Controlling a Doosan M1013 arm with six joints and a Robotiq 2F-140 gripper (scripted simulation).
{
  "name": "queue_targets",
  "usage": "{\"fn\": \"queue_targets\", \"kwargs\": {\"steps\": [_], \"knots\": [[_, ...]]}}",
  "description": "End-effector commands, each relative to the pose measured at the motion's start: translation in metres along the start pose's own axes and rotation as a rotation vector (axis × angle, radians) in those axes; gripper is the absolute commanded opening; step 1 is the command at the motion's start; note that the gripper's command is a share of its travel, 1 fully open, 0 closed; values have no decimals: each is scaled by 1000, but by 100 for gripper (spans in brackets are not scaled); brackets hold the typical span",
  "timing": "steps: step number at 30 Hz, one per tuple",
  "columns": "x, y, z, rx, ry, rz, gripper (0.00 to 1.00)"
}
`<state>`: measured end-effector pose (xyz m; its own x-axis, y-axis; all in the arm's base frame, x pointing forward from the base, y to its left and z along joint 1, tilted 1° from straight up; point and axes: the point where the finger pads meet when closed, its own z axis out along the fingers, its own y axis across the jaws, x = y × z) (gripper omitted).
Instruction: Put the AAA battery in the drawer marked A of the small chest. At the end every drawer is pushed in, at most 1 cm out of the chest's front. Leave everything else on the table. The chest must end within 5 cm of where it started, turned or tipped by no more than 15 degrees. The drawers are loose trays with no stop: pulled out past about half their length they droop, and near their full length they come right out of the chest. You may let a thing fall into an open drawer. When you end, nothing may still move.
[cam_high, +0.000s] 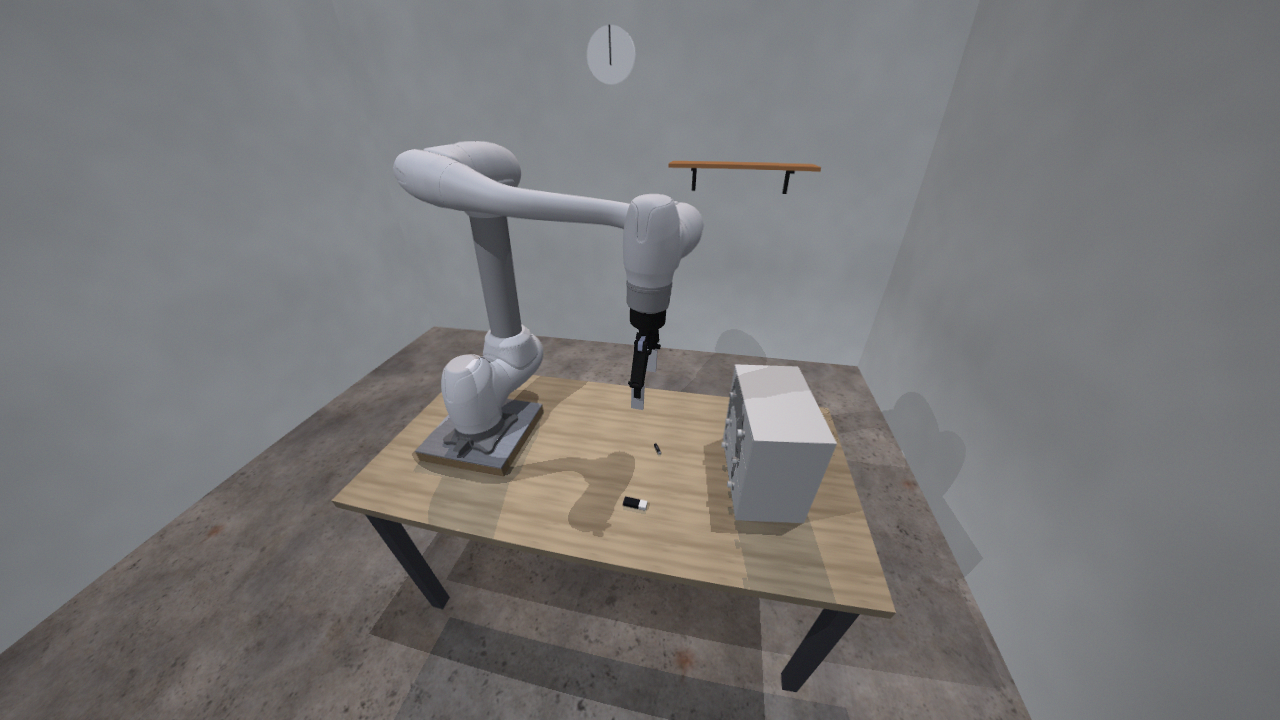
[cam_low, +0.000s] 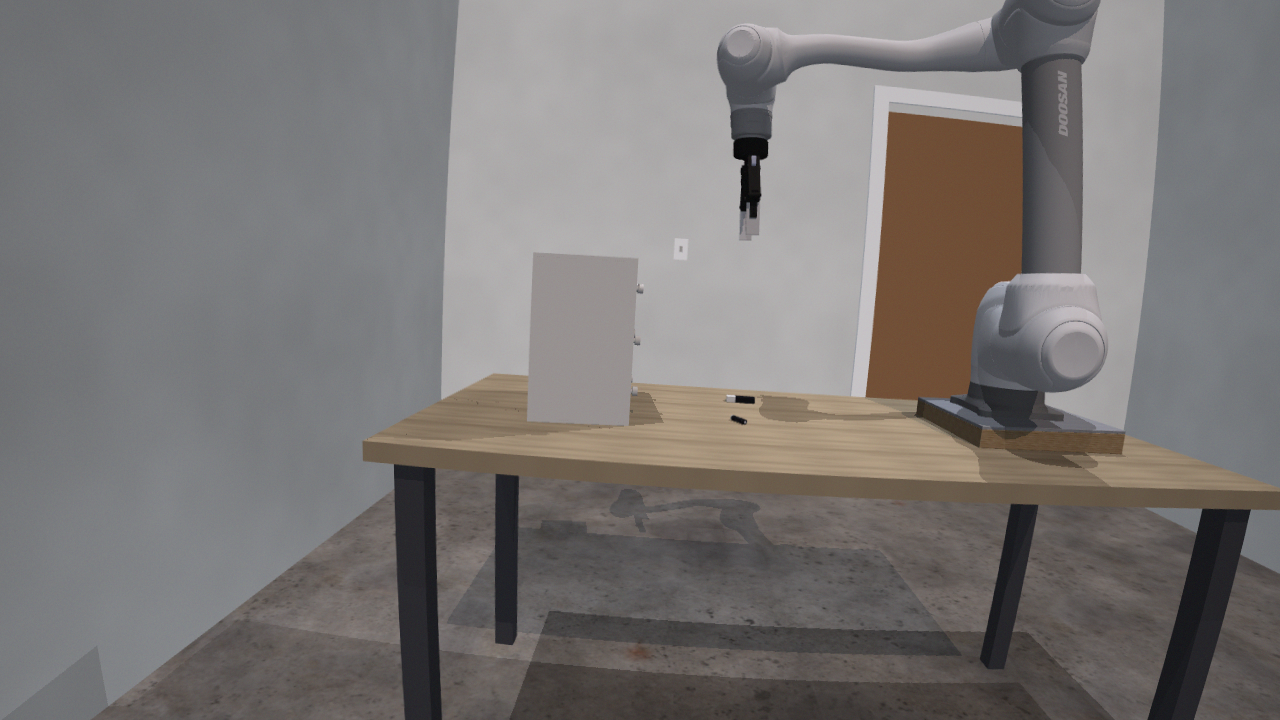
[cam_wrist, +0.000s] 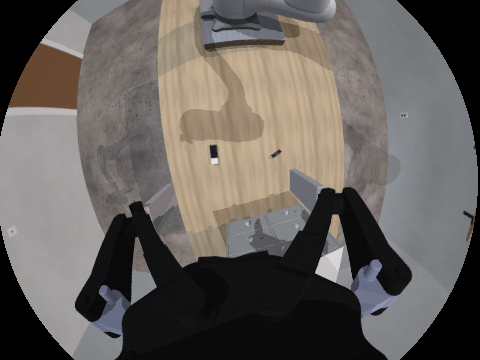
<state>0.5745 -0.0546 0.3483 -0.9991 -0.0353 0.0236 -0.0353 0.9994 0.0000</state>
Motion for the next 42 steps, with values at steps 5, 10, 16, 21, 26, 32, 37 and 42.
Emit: {"fn": "queue_targets", "kwargs": {"steps": [5,10,16,21,26,32,37,42], "knots": [[-10,-7,-2,5,-40,-28,100],[-10,-7,-2,5,-40,-28,100],[-10,-7,-2,5,-40,-28,100],[-10,-7,-2,5,-40,-28,100],[-10,-7,-2,5,-40,-28,100],[-11,-7,0,5,-40,-30,100],[-52,14,69,6,-40,-102,100],[-71,27,108,6,-40,-141,100]]}}
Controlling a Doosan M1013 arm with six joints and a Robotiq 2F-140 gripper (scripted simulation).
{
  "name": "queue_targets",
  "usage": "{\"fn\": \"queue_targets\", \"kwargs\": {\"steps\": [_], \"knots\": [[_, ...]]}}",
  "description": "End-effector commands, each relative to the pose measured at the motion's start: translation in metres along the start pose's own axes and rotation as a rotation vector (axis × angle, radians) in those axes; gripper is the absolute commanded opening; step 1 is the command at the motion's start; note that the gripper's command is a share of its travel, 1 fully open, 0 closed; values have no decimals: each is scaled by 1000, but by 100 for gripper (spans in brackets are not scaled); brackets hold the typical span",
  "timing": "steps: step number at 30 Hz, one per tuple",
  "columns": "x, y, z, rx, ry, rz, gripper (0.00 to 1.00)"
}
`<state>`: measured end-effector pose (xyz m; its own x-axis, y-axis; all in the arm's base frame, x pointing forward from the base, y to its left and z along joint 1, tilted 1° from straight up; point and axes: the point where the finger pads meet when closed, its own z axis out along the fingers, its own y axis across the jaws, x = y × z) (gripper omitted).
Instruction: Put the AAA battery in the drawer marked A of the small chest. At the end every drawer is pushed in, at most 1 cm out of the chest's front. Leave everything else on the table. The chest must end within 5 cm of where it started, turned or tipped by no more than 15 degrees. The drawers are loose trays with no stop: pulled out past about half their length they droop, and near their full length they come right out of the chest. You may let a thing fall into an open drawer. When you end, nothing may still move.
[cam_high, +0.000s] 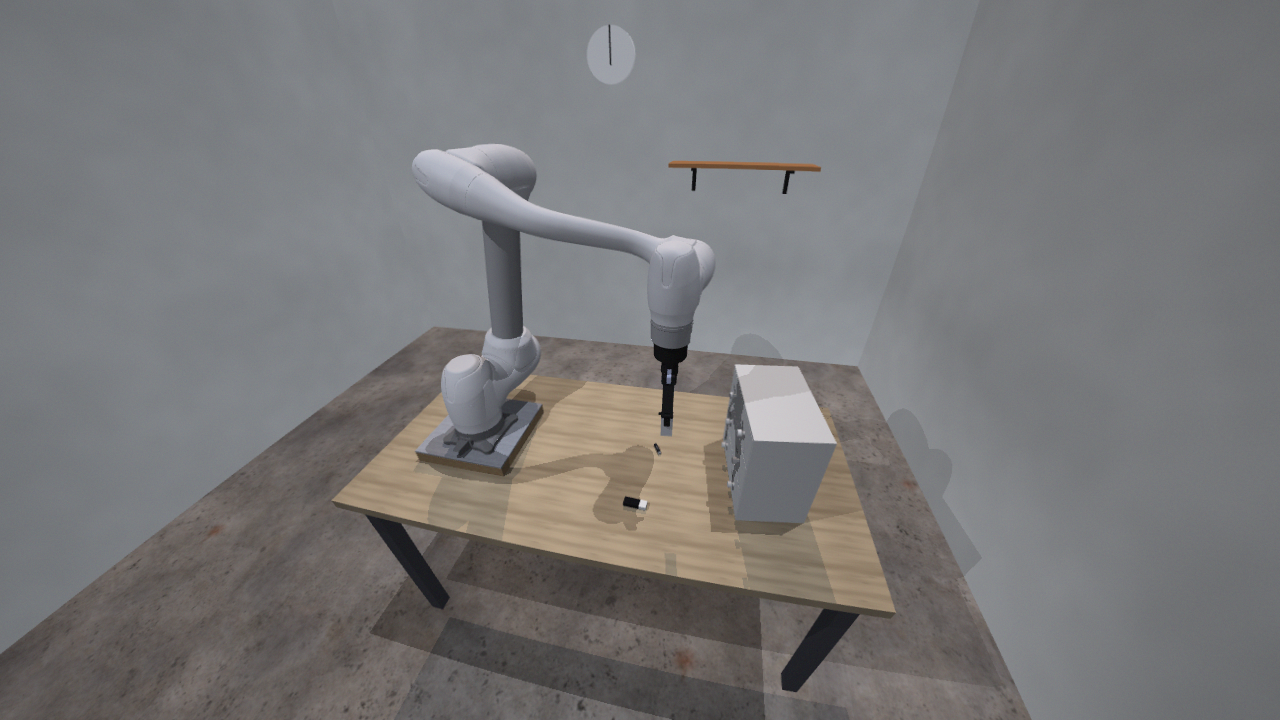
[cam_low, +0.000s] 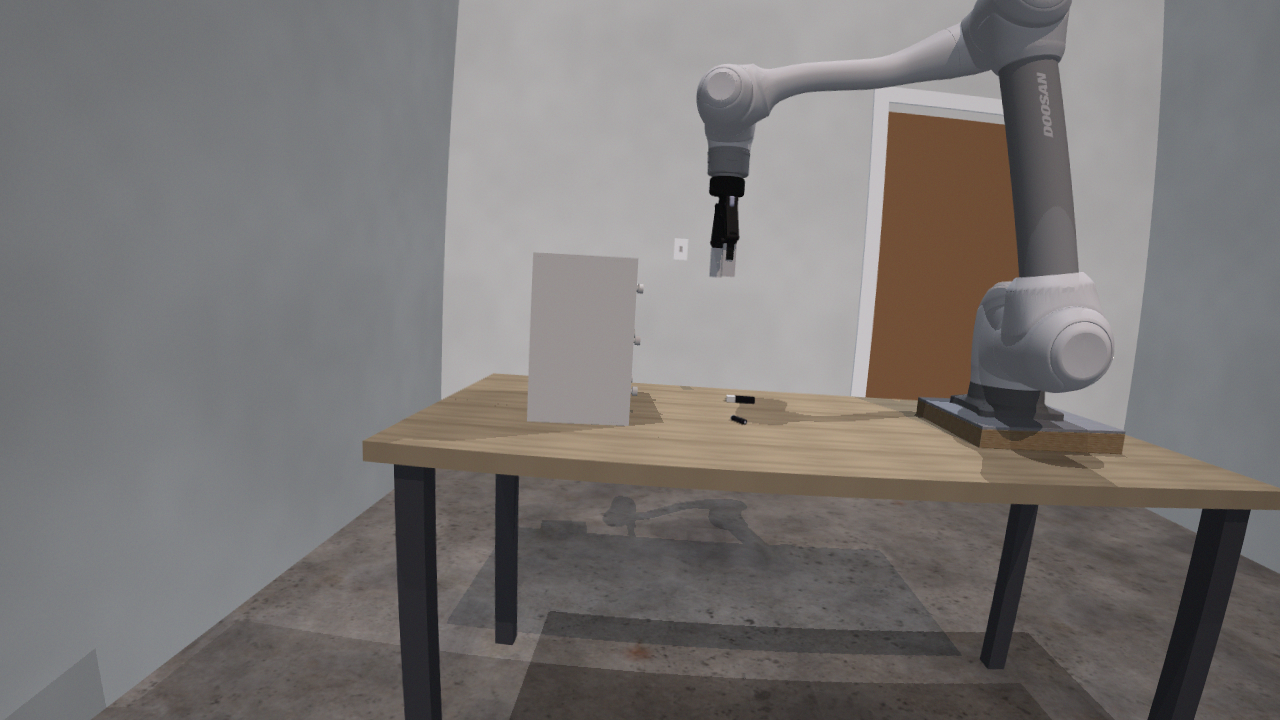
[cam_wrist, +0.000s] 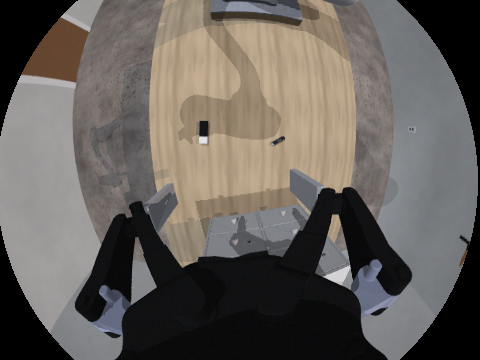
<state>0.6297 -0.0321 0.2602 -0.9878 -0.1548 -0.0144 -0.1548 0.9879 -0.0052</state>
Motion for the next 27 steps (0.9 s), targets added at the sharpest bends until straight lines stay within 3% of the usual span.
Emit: {"fn": "queue_targets", "kwargs": {"steps": [1,3,18,27], "knots": [[-13,5,22,0,-1,-21,100],[-17,8,31,0,-1,-30,100],[-20,8,34,-1,-36,-30,100],[-29,9,43,-2,-147,-30,100]]}}
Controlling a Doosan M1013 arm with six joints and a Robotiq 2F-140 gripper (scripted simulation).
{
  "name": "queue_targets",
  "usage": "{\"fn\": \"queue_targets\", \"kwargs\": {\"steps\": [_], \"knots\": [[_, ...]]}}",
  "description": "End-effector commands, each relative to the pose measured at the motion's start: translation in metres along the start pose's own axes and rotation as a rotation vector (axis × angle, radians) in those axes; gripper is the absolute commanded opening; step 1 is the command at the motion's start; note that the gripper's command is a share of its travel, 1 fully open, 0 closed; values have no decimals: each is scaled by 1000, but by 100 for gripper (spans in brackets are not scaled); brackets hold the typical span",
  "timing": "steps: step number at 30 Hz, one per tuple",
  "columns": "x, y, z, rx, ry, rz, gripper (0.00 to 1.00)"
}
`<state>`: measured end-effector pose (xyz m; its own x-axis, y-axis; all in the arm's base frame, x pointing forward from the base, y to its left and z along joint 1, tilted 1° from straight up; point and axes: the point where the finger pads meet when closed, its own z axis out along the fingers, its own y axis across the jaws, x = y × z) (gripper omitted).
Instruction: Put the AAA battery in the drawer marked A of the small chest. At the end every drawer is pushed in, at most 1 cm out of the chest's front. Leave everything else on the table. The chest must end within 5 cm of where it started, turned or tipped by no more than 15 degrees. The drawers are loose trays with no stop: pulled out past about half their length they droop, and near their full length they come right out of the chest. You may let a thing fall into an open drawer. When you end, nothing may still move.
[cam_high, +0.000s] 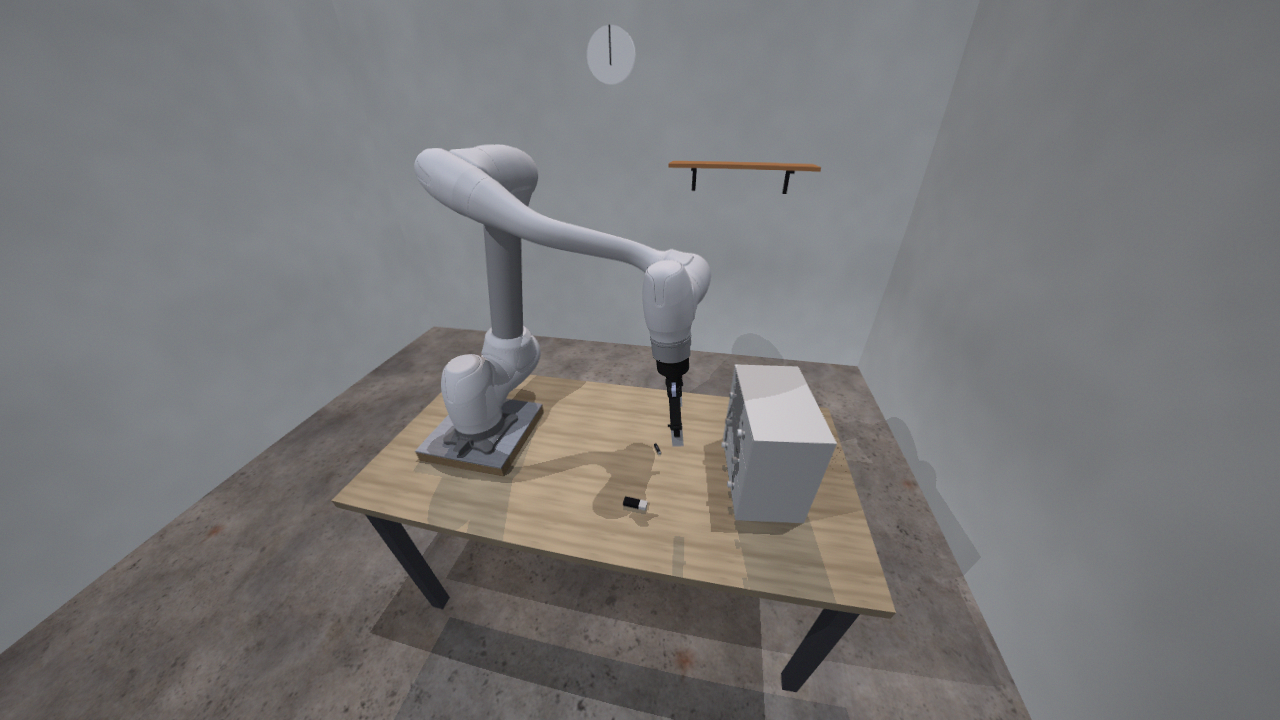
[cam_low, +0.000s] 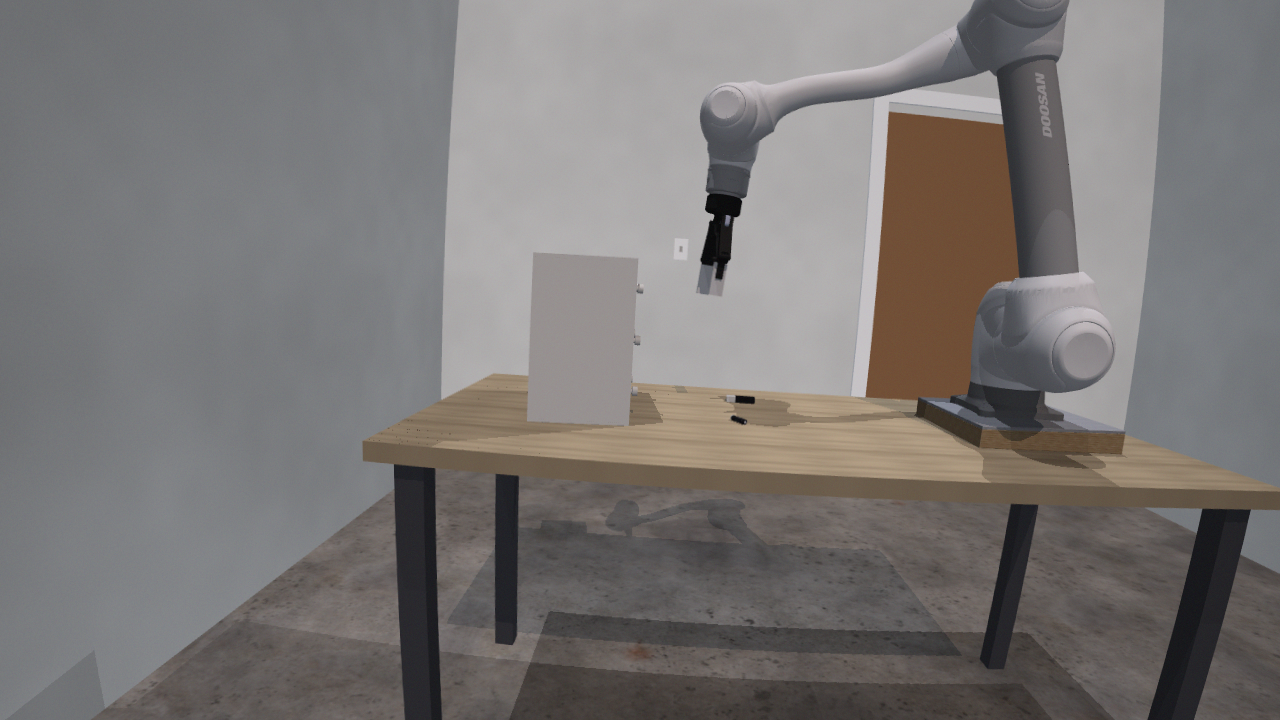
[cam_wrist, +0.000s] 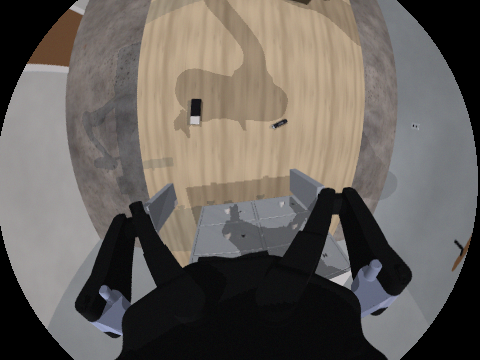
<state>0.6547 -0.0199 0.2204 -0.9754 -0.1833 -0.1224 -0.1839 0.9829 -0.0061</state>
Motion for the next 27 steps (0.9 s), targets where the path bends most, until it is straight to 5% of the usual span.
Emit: {"fn": "queue_targets", "kwargs": {"steps": [1,8,20,27], "knots": [[-4,0,5,-1,-56,-1,100],[-12,0,15,-1,-161,-1,100],[-35,0,43,-1,-477,0,100],[-42,1,50,-3,-556,-1,100]]}}
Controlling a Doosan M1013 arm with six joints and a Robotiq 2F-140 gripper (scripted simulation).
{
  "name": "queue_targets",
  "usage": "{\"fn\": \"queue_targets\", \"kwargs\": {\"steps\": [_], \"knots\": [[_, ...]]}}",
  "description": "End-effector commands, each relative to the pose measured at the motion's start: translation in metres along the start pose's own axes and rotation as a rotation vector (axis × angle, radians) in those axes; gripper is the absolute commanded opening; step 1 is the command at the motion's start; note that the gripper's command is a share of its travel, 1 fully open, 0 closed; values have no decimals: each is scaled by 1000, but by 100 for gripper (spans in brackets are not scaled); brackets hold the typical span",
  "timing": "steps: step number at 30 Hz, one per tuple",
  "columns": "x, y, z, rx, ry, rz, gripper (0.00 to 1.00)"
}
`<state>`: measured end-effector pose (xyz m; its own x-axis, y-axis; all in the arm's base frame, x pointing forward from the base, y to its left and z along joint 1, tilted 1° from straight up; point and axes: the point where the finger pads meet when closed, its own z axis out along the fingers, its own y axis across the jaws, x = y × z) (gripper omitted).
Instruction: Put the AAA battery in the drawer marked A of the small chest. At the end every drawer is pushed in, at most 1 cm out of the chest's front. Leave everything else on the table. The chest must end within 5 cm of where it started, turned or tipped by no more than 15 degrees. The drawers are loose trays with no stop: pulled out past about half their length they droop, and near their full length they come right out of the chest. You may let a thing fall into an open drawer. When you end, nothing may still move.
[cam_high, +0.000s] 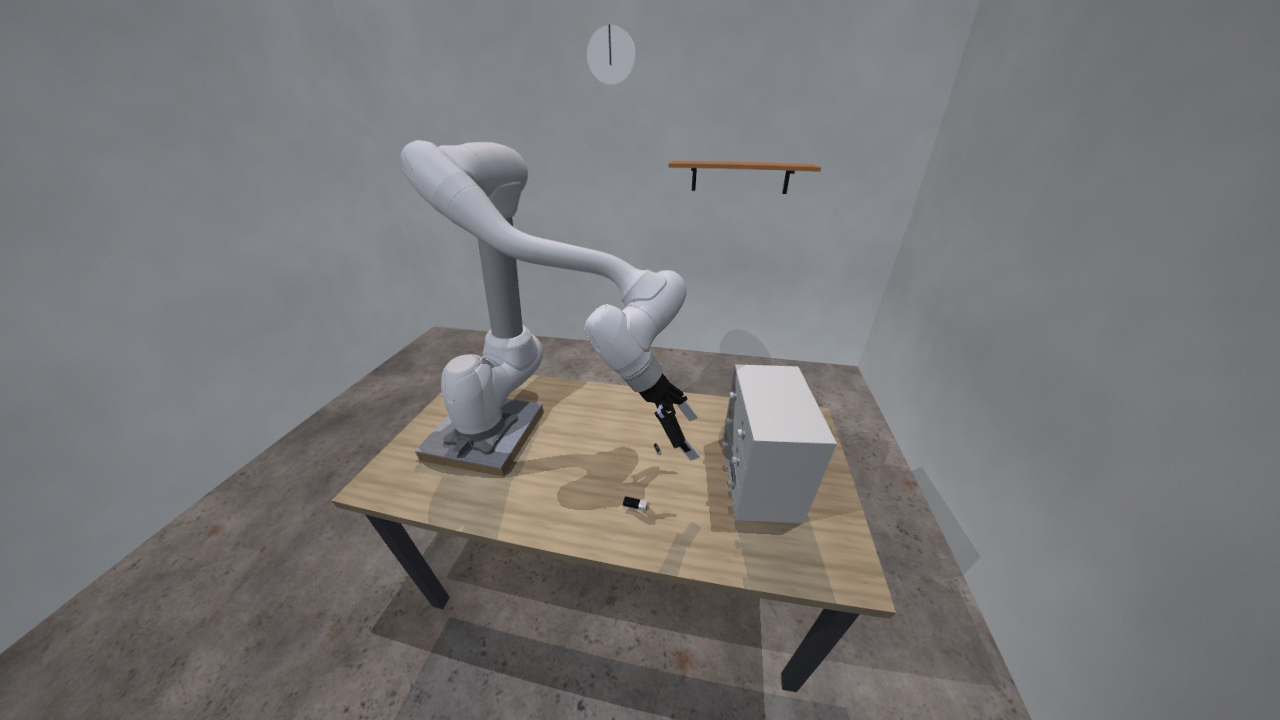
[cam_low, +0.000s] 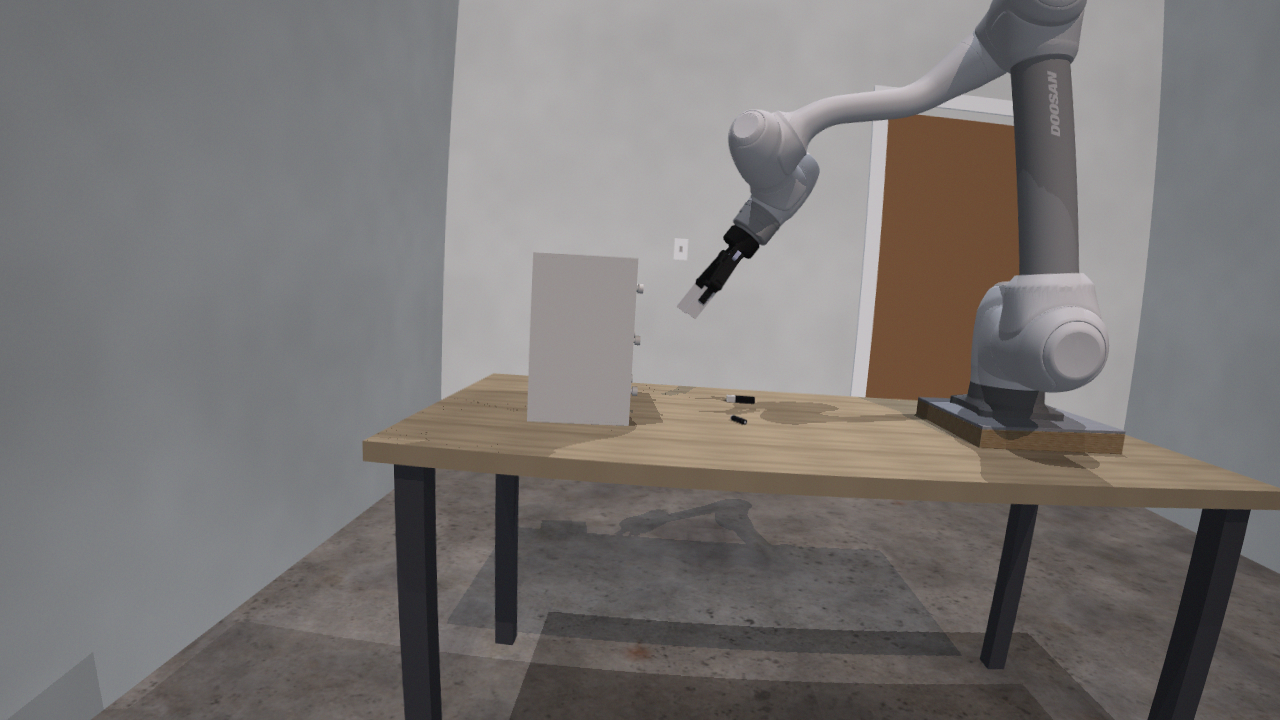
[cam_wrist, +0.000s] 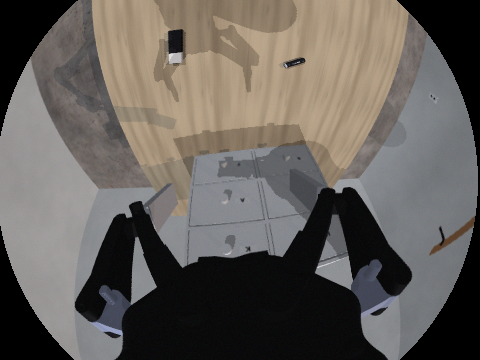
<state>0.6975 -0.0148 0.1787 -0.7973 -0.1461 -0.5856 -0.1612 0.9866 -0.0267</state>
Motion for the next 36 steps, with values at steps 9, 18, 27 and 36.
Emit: {"fn": "queue_targets", "kwargs": {"steps": [9,18,27,36], "knots": [[-4,4,15,-34,-146,-5,100],[-5,4,22,-35,-202,-4,100],[-7,4,31,-34,-278,-2,100],[-8,5,39,-34,-353,-1,100]]}}
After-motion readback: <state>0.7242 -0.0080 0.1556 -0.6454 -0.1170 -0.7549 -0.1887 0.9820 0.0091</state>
